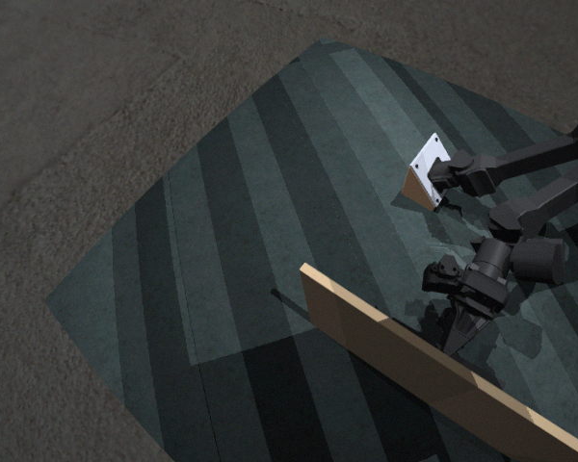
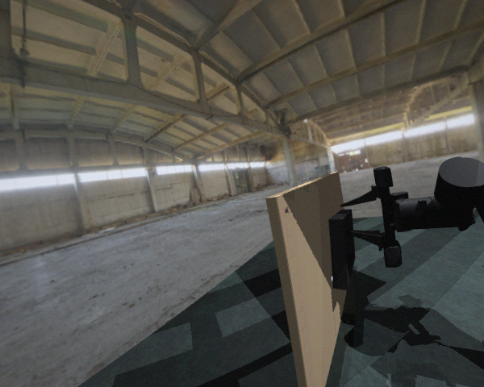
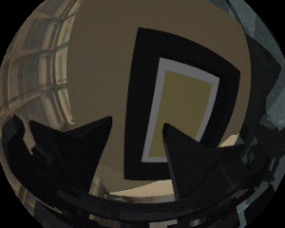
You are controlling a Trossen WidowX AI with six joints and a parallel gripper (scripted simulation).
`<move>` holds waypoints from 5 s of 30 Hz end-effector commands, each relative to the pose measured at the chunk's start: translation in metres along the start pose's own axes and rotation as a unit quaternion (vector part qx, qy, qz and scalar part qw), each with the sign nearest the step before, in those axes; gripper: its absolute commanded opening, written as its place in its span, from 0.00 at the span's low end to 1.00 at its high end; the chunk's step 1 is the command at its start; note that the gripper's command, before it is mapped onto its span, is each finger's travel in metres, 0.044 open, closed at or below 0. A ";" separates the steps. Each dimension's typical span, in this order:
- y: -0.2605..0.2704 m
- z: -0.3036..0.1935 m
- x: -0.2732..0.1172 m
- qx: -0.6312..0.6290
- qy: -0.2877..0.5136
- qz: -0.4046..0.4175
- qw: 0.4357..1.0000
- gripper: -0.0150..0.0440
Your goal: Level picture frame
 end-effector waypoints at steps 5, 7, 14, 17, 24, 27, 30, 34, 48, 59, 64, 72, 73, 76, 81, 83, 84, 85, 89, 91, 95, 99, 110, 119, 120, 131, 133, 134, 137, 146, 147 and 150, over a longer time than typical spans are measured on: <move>0.001 -0.003 0.001 -0.002 0.005 0.000 1.000 0.69; 0.001 -0.003 0.001 -0.002 0.005 0.000 1.000 0.69; 0.001 -0.003 0.001 -0.002 0.005 0.000 1.000 0.69; 0.001 -0.003 0.001 -0.002 0.005 0.000 1.000 0.69; 0.001 -0.003 0.001 -0.002 0.005 0.000 1.000 0.69; 0.001 -0.004 0.001 -0.002 0.005 0.000 1.000 0.69; 0.001 -0.004 0.001 -0.002 0.005 0.000 1.000 0.69; 0.001 -0.004 0.001 -0.002 0.005 0.000 1.000 0.69; 0.001 -0.004 0.001 -0.002 0.005 0.000 1.000 0.33; 0.001 -0.004 0.001 -0.002 0.005 0.000 1.000 0.25; 0.002 -0.003 0.001 -0.002 0.005 0.000 1.000 0.25; 0.004 -0.003 0.001 -0.003 0.005 0.000 1.000 0.25; 0.005 -0.003 0.001 -0.003 0.005 0.000 1.000 0.25; 0.006 -0.003 0.001 -0.003 0.005 0.000 1.000 0.25; 0.007 -0.003 0.001 -0.003 0.005 0.000 1.000 0.25; 0.008 -0.003 0.001 -0.003 0.005 0.000 1.000 0.25; 0.008 -0.003 0.001 -0.003 0.005 0.000 1.000 0.25; 0.009 -0.003 0.001 -0.003 0.005 0.000 1.000 0.25; 0.010 -0.003 0.001 -0.003 0.005 0.000 1.000 0.25; 0.011 -0.003 0.001 -0.003 0.005 0.000 1.000 0.25; 0.012 -0.004 0.001 -0.003 0.005 -0.001 1.000 0.25; 0.013 -0.004 0.001 -0.003 0.005 -0.001 1.000 0.25; 0.012 -0.004 0.001 -0.003 0.005 -0.001 1.000 0.25; 0.012 -0.004 0.001 -0.003 0.005 0.000 1.000 0.25; 0.012 -0.004 0.001 -0.003 0.005 0.000 1.000 0.25; 0.013 -0.005 0.001 -0.003 0.005 0.000 1.000 0.25; 0.013 -0.005 0.001 -0.003 0.005 0.000 1.000 0.25; 0.013 -0.006 0.001 -0.003 0.005 0.000 1.000 0.25; 0.013 -0.006 0.001 -0.003 0.005 0.000 1.000 0.25; 0.013 -0.007 0.001 -0.003 0.005 0.000 1.000 0.25; 0.013 -0.007 0.001 -0.003 0.005 0.000 1.000 0.25; 0.013 -0.009 0.001 -0.003 0.005 0.000 1.000 0.25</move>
Point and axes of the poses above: the point midway between the two fingers, 35 mm back from their tips, its own x axis out along the fingers, its own y axis across the jaws, z = x × y, the point moved 2 cm from there along -x, back along the fingers, and after that the axes turned 7 degrees about x, right-handed, at the moved point
